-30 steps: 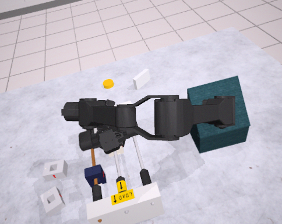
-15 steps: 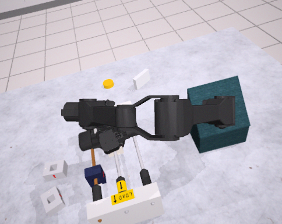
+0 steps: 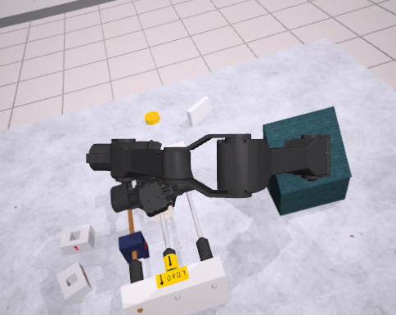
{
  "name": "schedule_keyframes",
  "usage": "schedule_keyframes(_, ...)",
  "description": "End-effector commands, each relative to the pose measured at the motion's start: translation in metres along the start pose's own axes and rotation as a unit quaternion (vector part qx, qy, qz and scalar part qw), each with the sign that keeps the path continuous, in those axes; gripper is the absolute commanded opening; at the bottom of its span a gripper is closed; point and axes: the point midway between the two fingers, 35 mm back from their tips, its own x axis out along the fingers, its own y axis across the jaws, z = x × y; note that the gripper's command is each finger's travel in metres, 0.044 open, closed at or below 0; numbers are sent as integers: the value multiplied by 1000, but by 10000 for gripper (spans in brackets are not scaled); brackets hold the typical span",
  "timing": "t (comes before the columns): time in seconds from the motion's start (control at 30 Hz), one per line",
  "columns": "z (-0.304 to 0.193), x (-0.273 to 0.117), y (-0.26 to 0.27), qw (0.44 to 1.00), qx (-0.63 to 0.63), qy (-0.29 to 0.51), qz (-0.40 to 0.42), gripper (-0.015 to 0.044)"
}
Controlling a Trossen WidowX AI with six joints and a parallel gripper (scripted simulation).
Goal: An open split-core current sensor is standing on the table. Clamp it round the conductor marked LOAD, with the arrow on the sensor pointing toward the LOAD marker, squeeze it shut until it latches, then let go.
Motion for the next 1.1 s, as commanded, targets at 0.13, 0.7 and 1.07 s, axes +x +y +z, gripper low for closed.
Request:
schedule_keyframes(0.13,0,0,0,1000,0,0,0,270)
schedule_keyframes(0.7,0,0,0,1000,0,0,0,323)
schedule_keyframes(1.07,0,0,0,1000,0,0,0,440)
